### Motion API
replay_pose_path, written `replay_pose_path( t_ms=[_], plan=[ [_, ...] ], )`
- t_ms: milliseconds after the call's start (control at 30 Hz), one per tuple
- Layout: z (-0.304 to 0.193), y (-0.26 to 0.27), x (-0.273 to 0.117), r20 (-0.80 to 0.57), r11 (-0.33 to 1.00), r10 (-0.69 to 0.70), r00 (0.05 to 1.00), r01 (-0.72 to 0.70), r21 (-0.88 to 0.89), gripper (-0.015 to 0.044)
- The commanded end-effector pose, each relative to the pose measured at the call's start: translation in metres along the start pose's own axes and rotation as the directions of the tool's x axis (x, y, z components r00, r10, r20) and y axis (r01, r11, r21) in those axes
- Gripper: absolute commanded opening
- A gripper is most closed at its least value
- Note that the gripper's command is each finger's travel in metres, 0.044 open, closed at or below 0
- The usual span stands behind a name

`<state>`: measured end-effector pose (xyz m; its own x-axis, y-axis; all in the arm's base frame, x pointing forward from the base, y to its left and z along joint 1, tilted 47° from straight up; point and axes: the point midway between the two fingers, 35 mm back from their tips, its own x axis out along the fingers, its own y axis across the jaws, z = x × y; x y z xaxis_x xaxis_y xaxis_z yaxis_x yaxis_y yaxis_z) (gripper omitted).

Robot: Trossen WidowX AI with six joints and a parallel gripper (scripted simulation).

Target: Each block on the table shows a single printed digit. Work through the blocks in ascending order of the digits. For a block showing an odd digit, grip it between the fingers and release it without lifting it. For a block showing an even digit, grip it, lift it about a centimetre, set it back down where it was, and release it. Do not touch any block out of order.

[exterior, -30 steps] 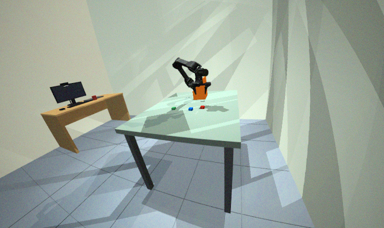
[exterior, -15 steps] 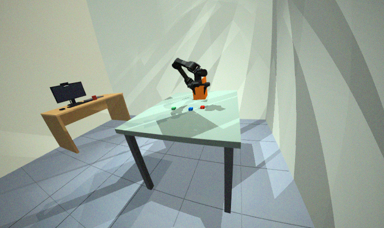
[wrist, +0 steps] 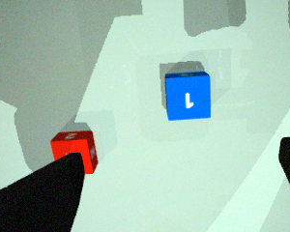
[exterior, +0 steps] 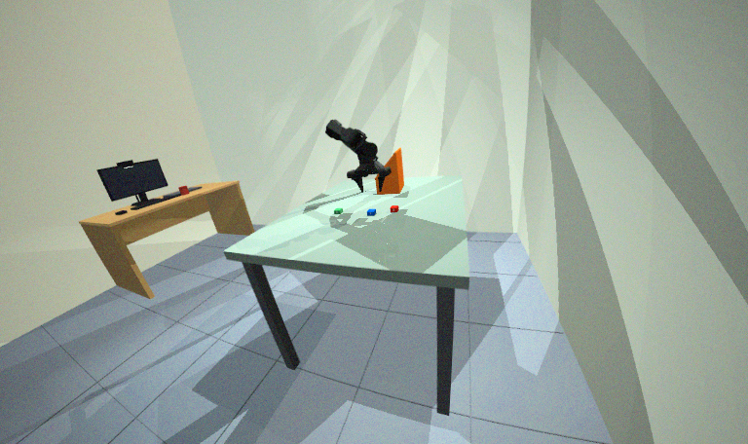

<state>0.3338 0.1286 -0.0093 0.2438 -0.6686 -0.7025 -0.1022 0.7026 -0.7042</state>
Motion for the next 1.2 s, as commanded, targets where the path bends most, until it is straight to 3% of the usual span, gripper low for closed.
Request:
replay_pose_path(
  t_ms=[0,1033,1167],
  plan=[
    [-0.006,-0.008,0.058,-0.026,1.000,-0.019,0.999,0.019,-0.002,0.0400],
    [-0.008,-0.010,0.098,-0.026,1.000,-0.021,0.999,0.021,-0.002,0.0400],
    [-0.008,-0.010,0.098,-0.026,1.000,-0.021,0.999,0.021,-0.002,0.0295]
  ],
)
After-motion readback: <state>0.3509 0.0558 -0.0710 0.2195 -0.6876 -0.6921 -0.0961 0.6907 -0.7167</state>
